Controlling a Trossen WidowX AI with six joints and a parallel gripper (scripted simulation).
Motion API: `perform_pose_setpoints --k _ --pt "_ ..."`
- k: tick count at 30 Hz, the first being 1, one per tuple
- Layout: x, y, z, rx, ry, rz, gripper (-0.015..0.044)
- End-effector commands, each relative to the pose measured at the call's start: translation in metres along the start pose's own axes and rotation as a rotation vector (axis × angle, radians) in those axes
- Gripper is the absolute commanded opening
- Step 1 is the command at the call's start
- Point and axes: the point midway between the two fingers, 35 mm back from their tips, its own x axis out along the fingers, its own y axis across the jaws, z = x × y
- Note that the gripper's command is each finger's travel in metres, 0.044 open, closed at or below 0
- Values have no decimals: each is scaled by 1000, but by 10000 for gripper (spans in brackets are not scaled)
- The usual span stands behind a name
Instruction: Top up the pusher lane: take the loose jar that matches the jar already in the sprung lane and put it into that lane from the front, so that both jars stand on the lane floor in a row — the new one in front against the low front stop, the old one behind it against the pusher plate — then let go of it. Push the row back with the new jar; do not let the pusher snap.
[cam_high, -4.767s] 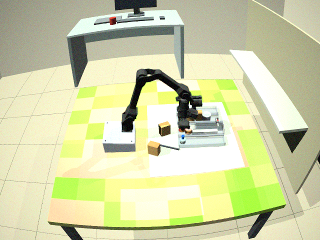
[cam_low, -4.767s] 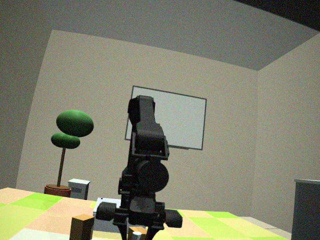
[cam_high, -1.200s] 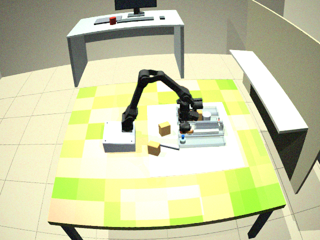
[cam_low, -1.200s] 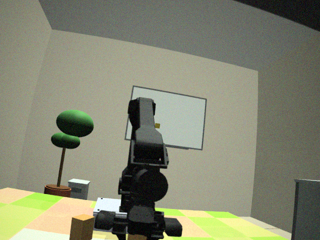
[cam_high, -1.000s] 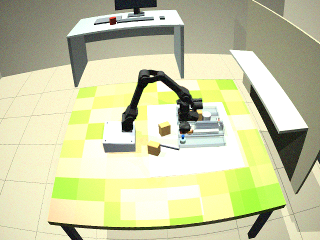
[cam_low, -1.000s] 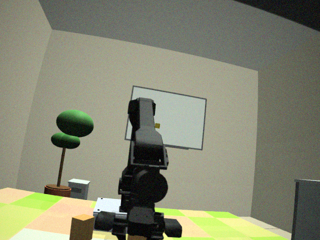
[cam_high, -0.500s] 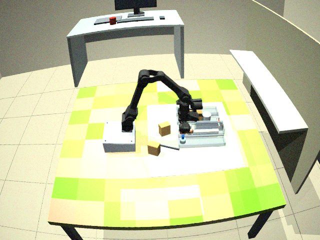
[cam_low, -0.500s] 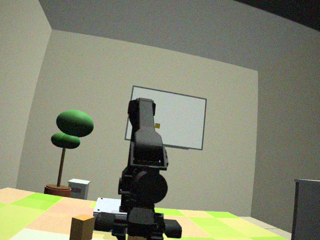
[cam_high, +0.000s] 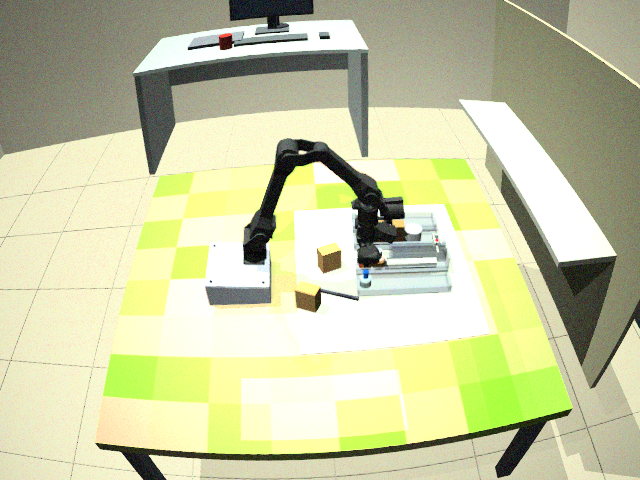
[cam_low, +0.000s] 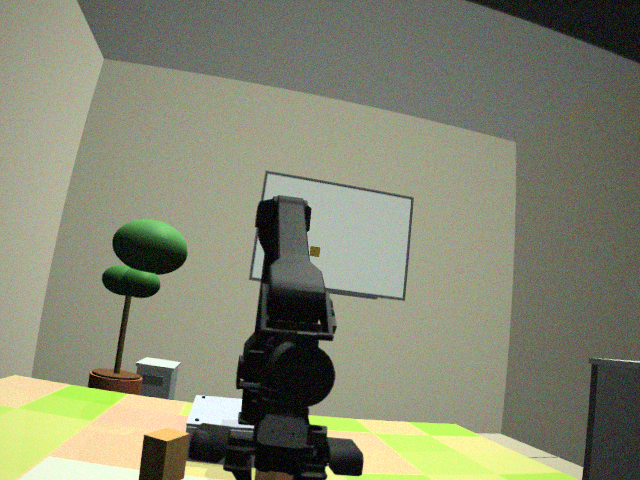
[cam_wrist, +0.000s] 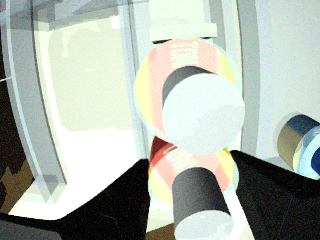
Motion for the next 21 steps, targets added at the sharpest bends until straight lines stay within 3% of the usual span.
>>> perform_pose_setpoints --k 1,21 --pt "0 0 1 -4 -8 2 0" --pt "0 0 -2 -4 -7 2 0"
